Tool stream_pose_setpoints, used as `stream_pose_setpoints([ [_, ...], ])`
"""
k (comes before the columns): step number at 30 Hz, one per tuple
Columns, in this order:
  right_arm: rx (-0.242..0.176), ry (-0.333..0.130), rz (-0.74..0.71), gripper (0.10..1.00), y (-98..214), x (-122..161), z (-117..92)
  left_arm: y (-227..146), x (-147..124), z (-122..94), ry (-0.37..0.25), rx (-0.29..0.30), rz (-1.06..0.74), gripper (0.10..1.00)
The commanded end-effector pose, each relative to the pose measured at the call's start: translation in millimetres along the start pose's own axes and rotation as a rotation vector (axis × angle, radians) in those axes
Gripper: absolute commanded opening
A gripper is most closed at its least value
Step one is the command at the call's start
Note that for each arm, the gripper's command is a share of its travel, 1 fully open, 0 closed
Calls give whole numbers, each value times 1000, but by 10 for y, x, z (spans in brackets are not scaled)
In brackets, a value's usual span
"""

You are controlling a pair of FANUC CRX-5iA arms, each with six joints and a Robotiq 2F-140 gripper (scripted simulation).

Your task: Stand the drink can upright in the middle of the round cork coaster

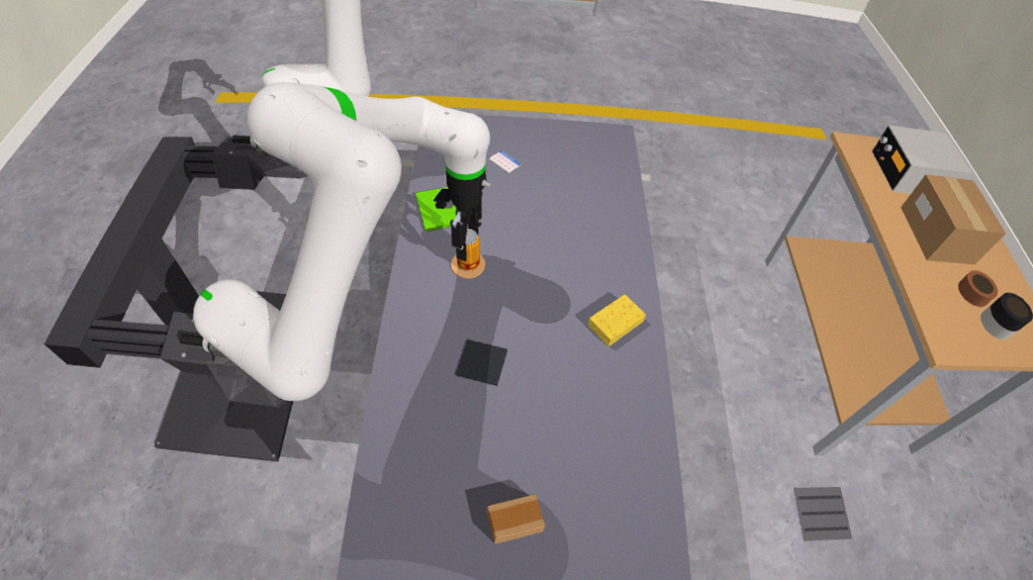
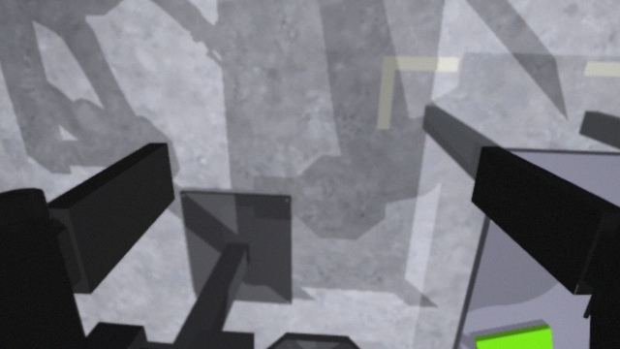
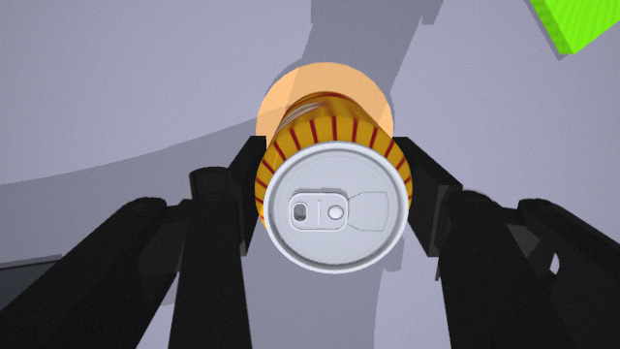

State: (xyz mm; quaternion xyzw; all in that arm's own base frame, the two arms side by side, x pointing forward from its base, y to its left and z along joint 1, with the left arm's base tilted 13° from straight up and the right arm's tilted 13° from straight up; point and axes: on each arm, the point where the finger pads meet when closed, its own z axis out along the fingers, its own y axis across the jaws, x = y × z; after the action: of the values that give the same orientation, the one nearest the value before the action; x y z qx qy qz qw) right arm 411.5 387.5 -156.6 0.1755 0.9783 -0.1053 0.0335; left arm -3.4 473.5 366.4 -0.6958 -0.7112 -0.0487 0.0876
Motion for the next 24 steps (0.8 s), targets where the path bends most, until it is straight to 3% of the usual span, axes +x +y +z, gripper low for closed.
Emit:
stream_pose_setpoints([
  [1, -2, -1, 0, 99, 7, -3, -9, 1, 3, -10, 2, 0, 0, 1000],
  [5, -2, -1, 0, 99, 7, -3, -9, 1, 3, -10, 2, 0, 0, 1000],
  [6, -2, -1, 0, 1000, 7, -3, -9, 1, 3, -10, 2, 0, 0, 1000],
  [21, -2, -1, 0, 1000, 7, -3, -20, 1, 3, -10, 2, 0, 0, 1000],
  [22, -2, -1, 0, 1000, 7, -3, -85, 1, 3, -10, 2, 0, 0, 1000],
  [24, -2, 0, 0, 1000, -6, 2, -408, 1, 3, -10, 2, 0, 0, 1000],
])
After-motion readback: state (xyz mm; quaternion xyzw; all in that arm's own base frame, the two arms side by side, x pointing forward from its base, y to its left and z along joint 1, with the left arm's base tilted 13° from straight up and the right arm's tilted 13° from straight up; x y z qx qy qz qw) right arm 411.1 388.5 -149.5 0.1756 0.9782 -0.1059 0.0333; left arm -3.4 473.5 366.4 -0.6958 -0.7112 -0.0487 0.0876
